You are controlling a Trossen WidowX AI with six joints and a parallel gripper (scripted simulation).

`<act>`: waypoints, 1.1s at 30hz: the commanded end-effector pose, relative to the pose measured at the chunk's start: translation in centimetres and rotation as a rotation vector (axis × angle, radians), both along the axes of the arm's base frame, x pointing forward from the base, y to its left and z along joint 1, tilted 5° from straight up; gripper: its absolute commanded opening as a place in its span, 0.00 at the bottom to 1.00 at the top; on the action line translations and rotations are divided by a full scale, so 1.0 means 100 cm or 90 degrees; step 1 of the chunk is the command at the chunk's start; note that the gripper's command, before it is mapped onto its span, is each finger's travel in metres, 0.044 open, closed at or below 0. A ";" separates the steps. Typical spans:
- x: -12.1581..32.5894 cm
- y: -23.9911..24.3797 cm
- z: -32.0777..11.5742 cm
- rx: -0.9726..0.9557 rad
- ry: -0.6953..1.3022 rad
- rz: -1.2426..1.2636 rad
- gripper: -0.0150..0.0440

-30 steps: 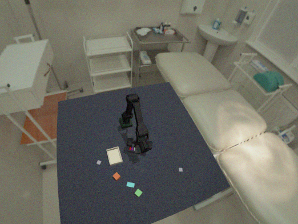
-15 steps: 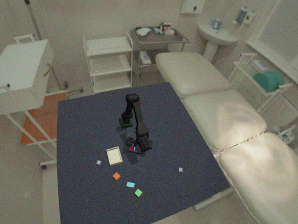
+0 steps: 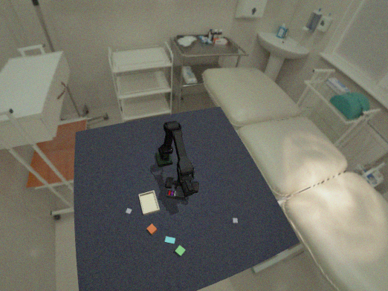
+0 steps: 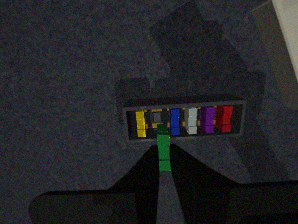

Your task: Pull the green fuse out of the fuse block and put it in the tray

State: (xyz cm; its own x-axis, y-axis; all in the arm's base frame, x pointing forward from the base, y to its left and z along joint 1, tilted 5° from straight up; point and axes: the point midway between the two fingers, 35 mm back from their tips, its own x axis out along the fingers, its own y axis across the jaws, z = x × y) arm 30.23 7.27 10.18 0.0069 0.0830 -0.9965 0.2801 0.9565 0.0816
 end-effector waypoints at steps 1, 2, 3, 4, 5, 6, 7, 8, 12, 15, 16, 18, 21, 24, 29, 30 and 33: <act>0.001 -0.001 0.004 0.003 -0.003 0.002 0.25; 0.002 -0.003 0.003 0.002 -0.003 0.002 0.25; 0.004 -0.007 0.003 0.002 -0.003 0.002 0.25; 0.006 -0.013 0.003 0.001 -0.004 0.002 0.25; 0.009 -0.018 0.002 0.001 -0.004 0.002 0.25; 0.011 -0.023 0.002 0.000 -0.004 0.002 0.25; 0.013 -0.028 0.002 0.000 -0.004 0.002 0.25; 0.015 -0.034 0.001 -0.001 -0.004 0.002 0.25; 0.021 -0.056 0.000 -0.003 -0.005 0.002 0.25; 0.025 -0.073 -0.001 -0.004 -0.005 0.002 0.25; 0.026 -0.079 -0.002 -0.004 -0.005 0.002 0.25; 0.028 -0.091 -0.002 -0.005 -0.005 0.002 0.25; 0.030 -0.109 -0.004 -0.006 -0.005 0.002 0.25; 0.031 -0.127 -0.005 -0.007 -0.005 0.002 0.25; 0.030 -0.157 -0.008 -0.008 -0.005 0.002 0.25; 0.030 -0.163 -0.008 -0.009 -0.004 0.002 0.25; 0.028 -0.182 -0.010 -0.009 -0.004 0.002 0.25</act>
State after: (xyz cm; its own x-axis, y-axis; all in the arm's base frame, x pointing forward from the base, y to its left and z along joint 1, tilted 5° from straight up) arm 33.21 -8.59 9.42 0.0166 0.0730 -0.9972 0.2765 0.9581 0.0748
